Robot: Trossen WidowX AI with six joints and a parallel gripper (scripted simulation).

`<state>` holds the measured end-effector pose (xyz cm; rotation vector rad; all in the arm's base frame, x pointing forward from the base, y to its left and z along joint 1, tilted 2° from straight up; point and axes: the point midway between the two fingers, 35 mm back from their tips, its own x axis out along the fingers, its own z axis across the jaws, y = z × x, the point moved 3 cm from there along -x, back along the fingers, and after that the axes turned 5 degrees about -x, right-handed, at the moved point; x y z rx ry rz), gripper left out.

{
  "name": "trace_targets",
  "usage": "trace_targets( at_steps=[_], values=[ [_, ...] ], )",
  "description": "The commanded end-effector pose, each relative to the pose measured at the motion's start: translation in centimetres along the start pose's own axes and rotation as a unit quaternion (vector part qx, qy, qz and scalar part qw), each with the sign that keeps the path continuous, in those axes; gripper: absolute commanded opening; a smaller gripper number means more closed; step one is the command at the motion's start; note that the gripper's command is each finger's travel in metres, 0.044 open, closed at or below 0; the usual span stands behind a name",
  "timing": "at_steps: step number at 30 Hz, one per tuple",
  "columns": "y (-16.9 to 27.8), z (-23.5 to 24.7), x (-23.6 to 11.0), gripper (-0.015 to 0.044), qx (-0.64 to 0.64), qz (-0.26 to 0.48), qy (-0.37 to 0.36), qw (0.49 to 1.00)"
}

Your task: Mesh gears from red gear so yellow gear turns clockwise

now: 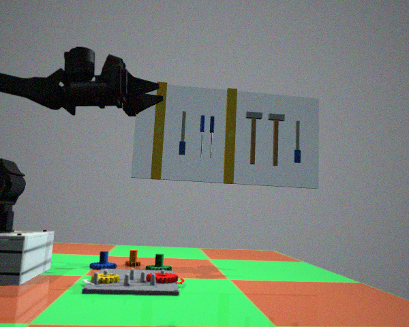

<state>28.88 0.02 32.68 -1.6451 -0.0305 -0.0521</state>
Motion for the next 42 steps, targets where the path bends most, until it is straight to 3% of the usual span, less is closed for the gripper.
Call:
trace_targets(
  at_steps=[1, 7, 14, 25, 28, 42],
  values=[
    [0.1, 0.1, 0.2, 0.0426, 0.003, 0.005, -0.002, 1.000],
    [5.3, 3.1, 4.6, 0.0440, 0.096, 0.177, -0.035, 0.979],
    [13.4, 8.2, 7.4, 0.0440, 0.173, 0.401, -0.043, 0.899],
    [25.5, 14.3, 6.0, 0.0440, 0.220, 0.682, 0.124, 0.686],
    [27.0, 15.0, 5.3, 0.0440, 0.215, 0.709, 0.158, 0.653],
    [28.4, 15.5, 5.1, 0.0440, 0.215, 0.709, 0.158, 0.653]
  ],
)
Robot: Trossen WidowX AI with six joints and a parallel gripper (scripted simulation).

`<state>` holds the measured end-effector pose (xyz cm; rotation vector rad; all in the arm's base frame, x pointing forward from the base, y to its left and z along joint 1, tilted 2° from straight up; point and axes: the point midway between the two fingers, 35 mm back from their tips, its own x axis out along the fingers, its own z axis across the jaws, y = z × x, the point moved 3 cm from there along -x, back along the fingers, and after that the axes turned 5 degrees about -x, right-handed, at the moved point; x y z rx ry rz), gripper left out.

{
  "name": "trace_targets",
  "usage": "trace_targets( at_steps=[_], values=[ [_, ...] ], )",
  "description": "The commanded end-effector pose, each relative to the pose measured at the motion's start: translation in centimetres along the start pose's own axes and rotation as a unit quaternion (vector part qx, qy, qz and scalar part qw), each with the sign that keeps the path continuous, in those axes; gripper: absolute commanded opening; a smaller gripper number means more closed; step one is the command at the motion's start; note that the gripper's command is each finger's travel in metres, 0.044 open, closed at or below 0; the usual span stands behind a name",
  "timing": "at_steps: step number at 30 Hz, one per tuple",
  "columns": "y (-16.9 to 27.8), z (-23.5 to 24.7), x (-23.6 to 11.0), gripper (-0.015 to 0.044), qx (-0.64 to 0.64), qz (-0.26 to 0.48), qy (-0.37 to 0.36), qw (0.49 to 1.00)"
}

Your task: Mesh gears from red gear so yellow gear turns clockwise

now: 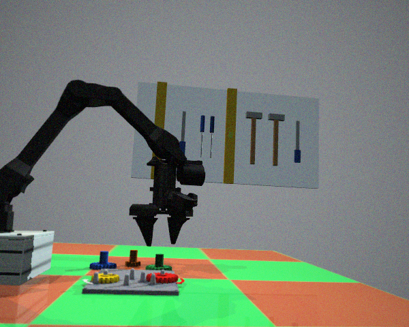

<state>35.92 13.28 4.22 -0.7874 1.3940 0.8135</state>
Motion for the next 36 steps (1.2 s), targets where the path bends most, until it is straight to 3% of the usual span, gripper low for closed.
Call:
trace_targets(
  at_steps=[1, 25, 36],
  values=[
    [0.2, -0.1, 0.8, 0.0440, 0.004, 0.006, 0.004, 1.000],
    [0.2, -0.1, 3.5, 0.0440, 0.004, 0.006, 0.004, 1.000],
    [0.2, -0.1, 3.5, 0.0151, 0.004, 0.006, 0.004, 1.000]
  ],
)
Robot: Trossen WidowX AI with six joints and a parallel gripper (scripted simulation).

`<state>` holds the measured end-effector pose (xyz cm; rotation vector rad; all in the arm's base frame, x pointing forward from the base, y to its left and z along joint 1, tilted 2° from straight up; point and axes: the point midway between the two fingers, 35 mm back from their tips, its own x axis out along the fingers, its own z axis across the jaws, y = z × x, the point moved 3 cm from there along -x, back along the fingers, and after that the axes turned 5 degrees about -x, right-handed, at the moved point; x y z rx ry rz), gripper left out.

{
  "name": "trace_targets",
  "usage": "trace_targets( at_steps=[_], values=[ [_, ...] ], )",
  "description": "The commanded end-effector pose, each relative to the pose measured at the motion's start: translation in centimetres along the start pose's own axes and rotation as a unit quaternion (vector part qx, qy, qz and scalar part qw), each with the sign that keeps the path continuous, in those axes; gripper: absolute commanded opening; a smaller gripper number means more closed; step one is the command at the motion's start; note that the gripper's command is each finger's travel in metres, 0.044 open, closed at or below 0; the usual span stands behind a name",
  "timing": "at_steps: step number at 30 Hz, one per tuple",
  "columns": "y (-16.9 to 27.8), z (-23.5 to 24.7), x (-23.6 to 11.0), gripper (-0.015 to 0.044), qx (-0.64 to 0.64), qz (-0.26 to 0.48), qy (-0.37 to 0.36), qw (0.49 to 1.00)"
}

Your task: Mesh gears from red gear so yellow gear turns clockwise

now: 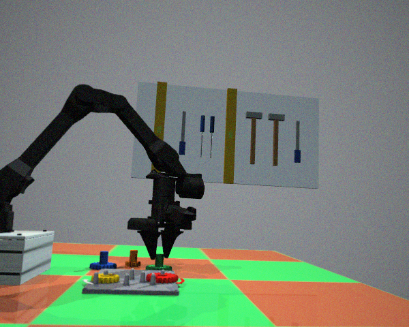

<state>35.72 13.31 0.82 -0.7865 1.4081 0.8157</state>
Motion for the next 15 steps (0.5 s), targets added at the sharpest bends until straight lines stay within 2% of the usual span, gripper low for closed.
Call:
trace_targets(
  at_steps=[1, 3, 10, 11, 15],
  values=[
    [0.05, 0.04, 0.06, 0.0125, 0.003, 0.002, -0.001, 1.000],
    [0.05, 0.04, 0.06, 0.0073, 0.003, 0.002, -0.001, 1.000],
    [0.05, 0.04, 0.06, 0.0026, 0.003, 0.002, -0.001, 1.000],
    [0.05, 0.04, 0.06, 0.0000, 0.003, 0.002, -0.001, 1.000],
    [-0.08, 0.15, -0.65, 0.0000, 0.003, 0.002, -0.001, 1.000]
  ],
)
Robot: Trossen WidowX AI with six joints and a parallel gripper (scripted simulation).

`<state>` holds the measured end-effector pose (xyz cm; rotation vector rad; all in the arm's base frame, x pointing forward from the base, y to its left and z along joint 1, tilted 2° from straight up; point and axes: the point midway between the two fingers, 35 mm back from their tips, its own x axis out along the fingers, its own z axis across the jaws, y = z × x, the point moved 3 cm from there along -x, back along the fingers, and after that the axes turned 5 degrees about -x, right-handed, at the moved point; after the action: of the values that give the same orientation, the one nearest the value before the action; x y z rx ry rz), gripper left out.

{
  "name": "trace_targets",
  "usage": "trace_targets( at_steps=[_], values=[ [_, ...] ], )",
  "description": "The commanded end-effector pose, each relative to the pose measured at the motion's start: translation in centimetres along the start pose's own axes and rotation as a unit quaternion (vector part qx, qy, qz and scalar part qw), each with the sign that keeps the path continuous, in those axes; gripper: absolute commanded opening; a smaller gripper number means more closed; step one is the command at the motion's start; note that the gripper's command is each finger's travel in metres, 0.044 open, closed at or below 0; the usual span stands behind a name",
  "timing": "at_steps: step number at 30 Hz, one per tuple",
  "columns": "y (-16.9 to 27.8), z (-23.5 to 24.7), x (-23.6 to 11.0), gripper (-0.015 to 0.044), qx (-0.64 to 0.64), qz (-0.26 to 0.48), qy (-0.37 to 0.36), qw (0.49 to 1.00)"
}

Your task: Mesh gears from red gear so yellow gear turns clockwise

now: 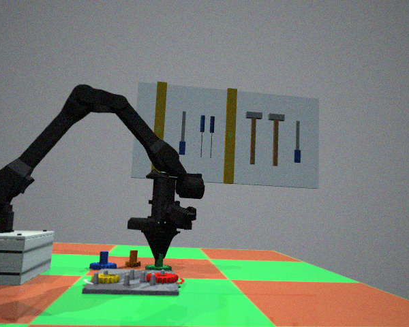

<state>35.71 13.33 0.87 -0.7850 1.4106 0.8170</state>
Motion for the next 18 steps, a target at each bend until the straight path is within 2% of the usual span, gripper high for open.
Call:
trace_targets(
  at_steps=[1, 18],
  values=[
    [-0.1, 0.2, -0.9, 0.0000, 0.003, 0.000, -0.002, 1.000],
    [-0.6, 0.5, -5.9, 0.0000, 0.003, 0.000, -0.002, 1.000]
  ],
)
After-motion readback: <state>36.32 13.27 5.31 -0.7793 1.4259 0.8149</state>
